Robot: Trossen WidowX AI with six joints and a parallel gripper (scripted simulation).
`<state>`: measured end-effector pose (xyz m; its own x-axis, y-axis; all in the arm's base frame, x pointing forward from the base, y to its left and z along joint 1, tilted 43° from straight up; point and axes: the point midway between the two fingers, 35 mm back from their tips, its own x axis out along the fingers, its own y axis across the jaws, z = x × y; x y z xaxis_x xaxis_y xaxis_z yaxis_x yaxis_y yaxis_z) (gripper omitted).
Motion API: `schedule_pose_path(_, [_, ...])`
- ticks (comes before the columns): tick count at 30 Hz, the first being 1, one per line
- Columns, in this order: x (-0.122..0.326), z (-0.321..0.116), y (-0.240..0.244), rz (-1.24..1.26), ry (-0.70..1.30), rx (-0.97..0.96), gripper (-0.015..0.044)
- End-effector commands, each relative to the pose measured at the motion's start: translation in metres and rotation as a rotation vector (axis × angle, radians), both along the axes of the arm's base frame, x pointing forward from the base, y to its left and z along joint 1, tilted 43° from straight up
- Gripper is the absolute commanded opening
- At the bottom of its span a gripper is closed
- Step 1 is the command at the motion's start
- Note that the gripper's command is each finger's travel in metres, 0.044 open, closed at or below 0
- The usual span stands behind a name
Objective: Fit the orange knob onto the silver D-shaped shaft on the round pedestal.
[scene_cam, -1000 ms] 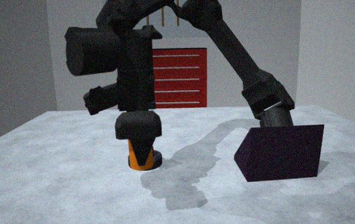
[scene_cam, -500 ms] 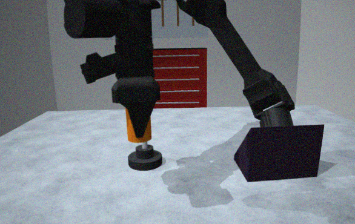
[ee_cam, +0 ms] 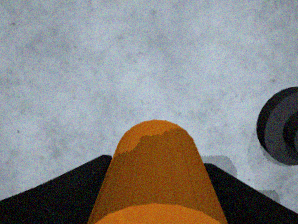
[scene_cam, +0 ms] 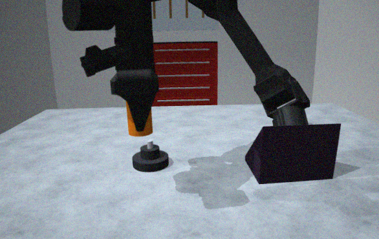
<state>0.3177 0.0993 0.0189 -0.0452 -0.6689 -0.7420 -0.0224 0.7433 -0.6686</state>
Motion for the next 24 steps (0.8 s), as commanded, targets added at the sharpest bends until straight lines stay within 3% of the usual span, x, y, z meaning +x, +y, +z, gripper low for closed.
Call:
schedule_pose_path(1, [0.002, 0.007, -0.009, 0.007, -0.007, 0.003, 0.0])
schedule_pose_path(24, [0.005, 0.04, -0.075, 0.007, -0.008, 0.011, 0.0])
